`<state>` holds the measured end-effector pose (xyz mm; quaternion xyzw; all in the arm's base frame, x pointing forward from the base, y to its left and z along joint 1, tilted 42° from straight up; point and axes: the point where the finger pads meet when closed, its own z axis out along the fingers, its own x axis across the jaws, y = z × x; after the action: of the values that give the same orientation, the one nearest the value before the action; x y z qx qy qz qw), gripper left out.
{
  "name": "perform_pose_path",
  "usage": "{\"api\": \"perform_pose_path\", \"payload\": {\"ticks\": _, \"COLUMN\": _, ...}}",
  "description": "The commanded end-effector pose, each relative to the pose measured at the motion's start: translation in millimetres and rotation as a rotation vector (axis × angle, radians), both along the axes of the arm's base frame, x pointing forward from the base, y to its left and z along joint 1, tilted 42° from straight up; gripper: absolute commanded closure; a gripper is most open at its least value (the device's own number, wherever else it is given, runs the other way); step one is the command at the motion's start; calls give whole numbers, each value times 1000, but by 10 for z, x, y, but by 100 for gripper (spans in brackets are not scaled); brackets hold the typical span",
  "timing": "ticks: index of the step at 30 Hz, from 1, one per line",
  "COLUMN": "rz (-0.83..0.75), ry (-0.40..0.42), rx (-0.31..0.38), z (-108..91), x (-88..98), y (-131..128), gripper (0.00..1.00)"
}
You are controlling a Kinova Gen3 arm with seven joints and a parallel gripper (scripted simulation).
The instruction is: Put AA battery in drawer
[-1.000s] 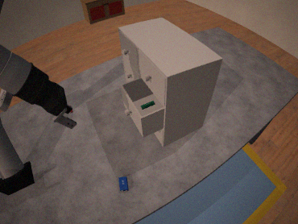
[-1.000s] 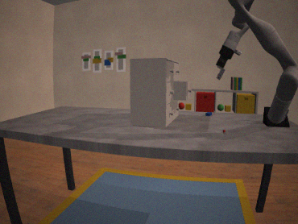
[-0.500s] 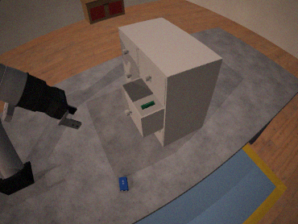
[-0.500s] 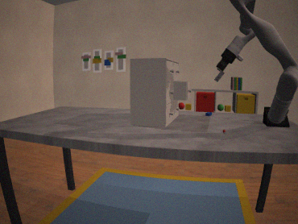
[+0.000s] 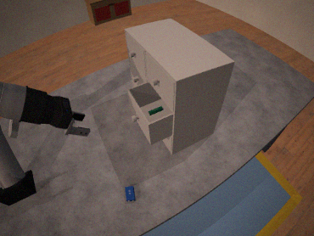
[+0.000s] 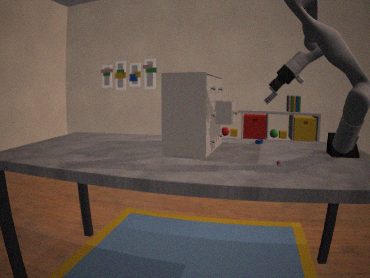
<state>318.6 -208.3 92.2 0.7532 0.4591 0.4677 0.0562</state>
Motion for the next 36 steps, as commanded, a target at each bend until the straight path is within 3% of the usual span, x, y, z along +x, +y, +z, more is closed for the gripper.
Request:
{"api": "perform_pose_path", "payload": {"ticks": 1, "rz": -28, "ry": -9, "rx": 12, "z": -46, "x": -29, "y": 21, "gripper": 0}}
{"api": "perform_pose_path", "payload": {"ticks": 36, "rz": -204, "ry": -206, "rx": -28, "z": -218, "x": 138, "y": 137, "gripper": 0}}
